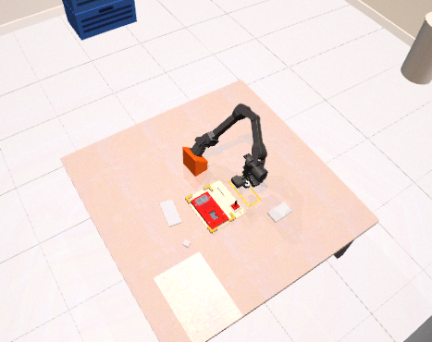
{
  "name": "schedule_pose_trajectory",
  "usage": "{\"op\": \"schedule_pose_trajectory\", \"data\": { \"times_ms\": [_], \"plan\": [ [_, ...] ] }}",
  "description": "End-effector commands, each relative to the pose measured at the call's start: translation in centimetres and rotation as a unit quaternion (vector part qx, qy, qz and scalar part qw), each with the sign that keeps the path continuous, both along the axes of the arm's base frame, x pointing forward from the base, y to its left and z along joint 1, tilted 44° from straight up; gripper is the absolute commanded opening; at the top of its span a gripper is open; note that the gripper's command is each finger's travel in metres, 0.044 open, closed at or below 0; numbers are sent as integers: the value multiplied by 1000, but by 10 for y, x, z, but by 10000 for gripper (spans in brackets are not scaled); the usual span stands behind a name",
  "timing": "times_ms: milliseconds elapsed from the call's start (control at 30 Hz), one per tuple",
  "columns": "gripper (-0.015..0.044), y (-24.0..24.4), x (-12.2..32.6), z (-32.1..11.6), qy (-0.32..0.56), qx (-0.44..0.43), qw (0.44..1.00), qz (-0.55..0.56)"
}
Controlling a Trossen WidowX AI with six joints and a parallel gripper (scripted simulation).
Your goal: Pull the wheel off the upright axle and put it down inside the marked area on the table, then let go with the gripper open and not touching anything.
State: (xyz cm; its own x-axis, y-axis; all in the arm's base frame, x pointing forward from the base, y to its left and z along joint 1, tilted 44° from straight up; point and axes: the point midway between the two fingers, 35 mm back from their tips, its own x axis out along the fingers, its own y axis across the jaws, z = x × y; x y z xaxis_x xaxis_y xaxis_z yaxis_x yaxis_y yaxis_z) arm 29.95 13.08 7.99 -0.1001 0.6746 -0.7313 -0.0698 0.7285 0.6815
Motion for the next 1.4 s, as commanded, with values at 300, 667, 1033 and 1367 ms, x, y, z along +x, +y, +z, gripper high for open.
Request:
{"op": "schedule_pose_trajectory", "data": {
  "times_ms": [300, 667, 1033, 1367],
  "plan": [
    [0, 44, -14, -47, 10, 4, 1000, 1],
    [157, 42, -11, -44, 5, 3, 1000, 2],
    [300, 7, -4, -8, 9, 2, 1000, 1],
    [431, -37, -38, 0, 11, -4, 1000, -2]
  ]
}}
